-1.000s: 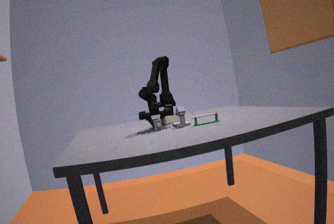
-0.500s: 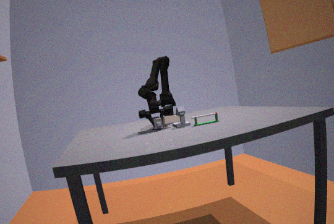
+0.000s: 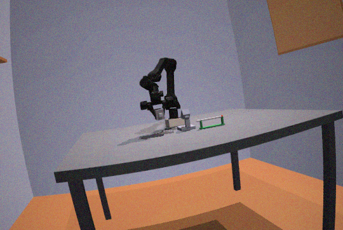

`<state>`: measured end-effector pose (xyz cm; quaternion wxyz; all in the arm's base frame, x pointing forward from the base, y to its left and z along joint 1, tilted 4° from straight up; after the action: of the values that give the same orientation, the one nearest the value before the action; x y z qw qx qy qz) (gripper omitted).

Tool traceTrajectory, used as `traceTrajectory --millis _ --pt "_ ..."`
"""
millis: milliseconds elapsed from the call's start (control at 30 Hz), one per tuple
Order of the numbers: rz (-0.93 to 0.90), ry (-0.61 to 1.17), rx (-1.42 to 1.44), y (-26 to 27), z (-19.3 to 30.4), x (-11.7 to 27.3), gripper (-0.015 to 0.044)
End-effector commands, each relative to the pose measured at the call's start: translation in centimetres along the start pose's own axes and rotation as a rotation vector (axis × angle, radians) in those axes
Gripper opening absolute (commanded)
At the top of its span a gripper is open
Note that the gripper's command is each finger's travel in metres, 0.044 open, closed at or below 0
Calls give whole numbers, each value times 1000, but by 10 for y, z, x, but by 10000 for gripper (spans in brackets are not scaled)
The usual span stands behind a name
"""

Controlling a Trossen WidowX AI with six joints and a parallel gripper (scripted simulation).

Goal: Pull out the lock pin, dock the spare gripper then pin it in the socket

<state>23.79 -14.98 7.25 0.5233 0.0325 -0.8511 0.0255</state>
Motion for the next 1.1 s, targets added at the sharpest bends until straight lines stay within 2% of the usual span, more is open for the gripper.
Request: traceTrajectory --millis 0,133,900,1067 --pt "21 -28 15 -3 -15 25 0" --pt "21 -28 15 -1 -19 37 0" --pt "6 -4 3 2 -13 31 0" --pt "-31 50 -10 13 -18 31 0"
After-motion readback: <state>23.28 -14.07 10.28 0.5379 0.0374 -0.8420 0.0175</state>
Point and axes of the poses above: the point midway between the two fingers, 35 mm back from their tips, its own x axis back along the fingers, its own y axis across the jaws, z = x × y, the point moved 1 cm from there along x, back along the fingers, and after that the axes turned 10 degrees about x, right-handed, at the moved point
